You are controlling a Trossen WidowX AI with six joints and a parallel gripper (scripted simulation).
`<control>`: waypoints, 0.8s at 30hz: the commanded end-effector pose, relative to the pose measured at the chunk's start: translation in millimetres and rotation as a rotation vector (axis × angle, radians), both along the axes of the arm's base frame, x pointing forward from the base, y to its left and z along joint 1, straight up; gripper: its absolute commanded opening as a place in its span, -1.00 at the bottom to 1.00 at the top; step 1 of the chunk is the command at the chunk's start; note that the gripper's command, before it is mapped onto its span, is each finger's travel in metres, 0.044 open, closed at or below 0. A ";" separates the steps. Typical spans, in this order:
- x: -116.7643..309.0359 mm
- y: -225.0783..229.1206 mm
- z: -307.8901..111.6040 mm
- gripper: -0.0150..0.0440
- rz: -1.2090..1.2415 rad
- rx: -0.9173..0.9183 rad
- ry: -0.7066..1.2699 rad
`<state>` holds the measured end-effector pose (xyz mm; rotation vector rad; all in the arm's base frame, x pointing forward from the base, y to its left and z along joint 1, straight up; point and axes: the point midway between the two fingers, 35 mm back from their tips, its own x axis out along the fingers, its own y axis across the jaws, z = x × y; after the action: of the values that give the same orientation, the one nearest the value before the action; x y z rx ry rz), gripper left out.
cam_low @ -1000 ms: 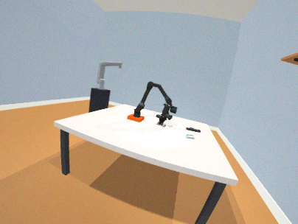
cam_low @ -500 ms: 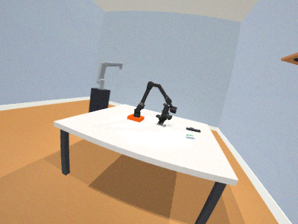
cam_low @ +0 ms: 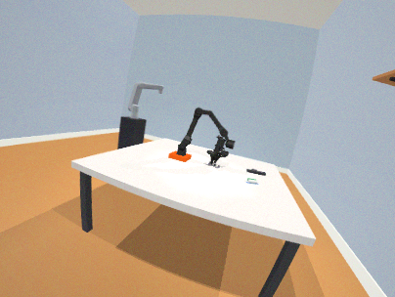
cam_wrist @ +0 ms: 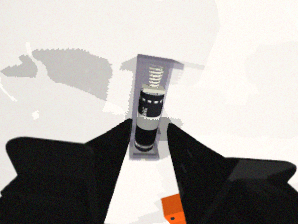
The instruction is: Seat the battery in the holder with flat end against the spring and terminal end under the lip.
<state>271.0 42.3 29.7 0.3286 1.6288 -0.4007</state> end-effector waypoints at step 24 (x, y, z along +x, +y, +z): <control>-3.8 -0.8 76.3 1.00 0.000 0.002 -0.010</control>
<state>266.7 41.4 104.4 0.3306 1.6231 -0.3991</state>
